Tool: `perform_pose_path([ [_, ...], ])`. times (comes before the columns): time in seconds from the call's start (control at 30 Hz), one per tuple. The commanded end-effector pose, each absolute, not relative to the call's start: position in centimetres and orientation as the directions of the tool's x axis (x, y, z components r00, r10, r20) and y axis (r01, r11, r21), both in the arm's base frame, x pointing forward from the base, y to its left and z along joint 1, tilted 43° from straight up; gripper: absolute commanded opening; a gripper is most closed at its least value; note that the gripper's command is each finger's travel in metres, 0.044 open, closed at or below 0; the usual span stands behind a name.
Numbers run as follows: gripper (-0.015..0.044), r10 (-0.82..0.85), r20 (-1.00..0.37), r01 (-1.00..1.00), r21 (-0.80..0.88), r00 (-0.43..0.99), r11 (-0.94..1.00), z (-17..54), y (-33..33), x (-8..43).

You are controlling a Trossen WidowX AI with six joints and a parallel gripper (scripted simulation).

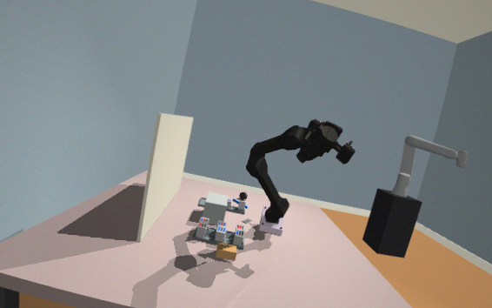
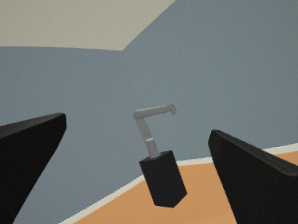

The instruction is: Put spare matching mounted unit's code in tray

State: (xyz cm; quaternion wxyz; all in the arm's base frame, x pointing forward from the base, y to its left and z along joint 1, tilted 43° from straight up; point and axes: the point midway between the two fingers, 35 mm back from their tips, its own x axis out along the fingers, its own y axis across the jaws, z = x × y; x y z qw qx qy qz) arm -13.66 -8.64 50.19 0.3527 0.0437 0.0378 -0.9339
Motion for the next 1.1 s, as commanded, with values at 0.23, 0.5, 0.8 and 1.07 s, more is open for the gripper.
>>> perform_pose_path([
  [0.23, 0.044, -0.292, -0.193, 0.286, 0.058, -0.937, -0.956, 48.2, 1.6, -19.5],
  [0.5, 0.044, 0.013, -0.258, -0.042, 0.111, -0.966, -0.993, 46.2, 10.7, -19.7],
  [0.8, 0.044, 0.351, -0.338, -0.418, 0.152, -0.873, -0.896, 43.3, 20.7, -15.4],
  [1.07, 0.044, 0.595, -0.436, -0.723, 0.237, -0.676, -0.649, 39.7, 28.6, -6.3],
])
